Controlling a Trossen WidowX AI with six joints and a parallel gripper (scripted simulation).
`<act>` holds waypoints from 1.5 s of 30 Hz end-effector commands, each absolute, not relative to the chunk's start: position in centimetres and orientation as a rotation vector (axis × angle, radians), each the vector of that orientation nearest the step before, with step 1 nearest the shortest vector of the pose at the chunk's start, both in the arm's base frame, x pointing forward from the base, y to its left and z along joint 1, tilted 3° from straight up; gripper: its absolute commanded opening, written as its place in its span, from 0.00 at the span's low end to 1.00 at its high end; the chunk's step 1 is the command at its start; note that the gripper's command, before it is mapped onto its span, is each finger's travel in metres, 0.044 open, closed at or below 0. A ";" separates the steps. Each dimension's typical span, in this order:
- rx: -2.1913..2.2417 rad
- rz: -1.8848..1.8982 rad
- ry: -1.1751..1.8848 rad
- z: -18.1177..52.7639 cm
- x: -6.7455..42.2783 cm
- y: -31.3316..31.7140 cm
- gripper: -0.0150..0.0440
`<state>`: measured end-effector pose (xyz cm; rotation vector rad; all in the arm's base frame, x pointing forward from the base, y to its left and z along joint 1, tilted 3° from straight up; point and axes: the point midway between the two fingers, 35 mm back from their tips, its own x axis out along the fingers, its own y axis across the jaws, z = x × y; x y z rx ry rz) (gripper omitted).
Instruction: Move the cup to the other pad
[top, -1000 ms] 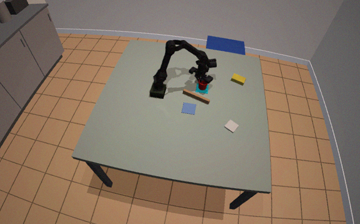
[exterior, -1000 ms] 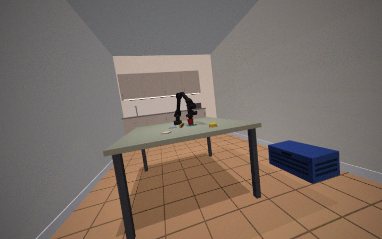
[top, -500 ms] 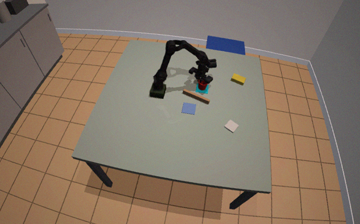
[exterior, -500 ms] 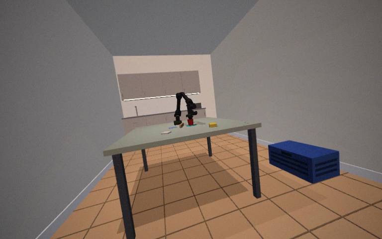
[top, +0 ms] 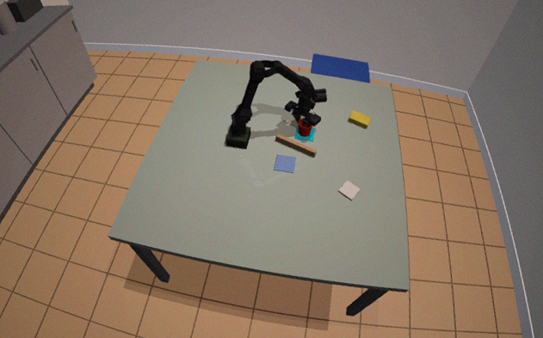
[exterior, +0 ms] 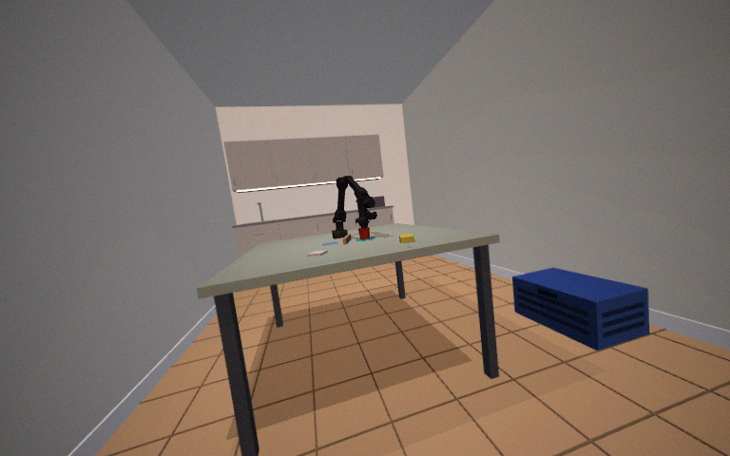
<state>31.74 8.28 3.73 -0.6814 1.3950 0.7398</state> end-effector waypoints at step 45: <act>-0.673 0.734 1.406 8.8 31.6 7.7 0.96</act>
